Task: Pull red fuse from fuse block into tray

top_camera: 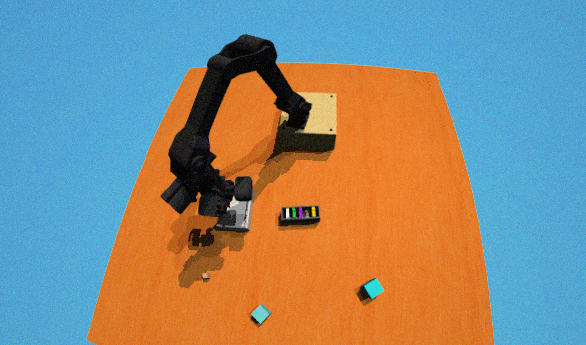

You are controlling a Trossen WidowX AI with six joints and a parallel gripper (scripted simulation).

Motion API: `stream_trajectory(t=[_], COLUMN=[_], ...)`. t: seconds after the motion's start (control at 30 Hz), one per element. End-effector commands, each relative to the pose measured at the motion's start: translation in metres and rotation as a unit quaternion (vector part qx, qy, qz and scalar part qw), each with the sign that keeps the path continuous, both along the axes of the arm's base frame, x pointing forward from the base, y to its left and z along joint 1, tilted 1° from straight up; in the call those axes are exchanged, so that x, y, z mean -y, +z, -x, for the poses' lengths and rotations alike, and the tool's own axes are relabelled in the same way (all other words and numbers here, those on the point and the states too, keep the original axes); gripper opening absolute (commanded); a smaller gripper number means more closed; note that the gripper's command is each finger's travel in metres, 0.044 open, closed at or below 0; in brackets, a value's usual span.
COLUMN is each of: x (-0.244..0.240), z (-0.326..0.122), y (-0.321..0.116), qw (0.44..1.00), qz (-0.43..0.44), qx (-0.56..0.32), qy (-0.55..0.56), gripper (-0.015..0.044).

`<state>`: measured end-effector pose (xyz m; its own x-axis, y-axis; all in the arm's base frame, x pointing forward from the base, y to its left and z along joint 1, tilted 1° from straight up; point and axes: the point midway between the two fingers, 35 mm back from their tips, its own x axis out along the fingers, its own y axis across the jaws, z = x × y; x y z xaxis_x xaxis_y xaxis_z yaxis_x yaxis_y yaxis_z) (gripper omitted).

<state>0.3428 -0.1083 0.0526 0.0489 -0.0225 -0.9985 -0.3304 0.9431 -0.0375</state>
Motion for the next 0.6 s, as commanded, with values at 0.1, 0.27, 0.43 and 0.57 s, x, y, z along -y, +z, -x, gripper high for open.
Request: stream_trajectory(t=[0.1, 0.27, 0.43, 0.57], x=[0.000, 0.000, 0.000, 0.000], z=[0.001, 0.001, 0.001, 0.001], y=[-0.015, -0.023, -0.031, -0.037], qw=[1.000, 1.000, 1.000, 1.000], qz=[-0.004, -0.004, -0.004, -0.004], qx=[-0.006, -0.006, -0.006, -0.006], qy=[0.003, 0.003, 0.003, 0.003], gripper=[0.0000, 0.0000, 0.0000, 0.0000])
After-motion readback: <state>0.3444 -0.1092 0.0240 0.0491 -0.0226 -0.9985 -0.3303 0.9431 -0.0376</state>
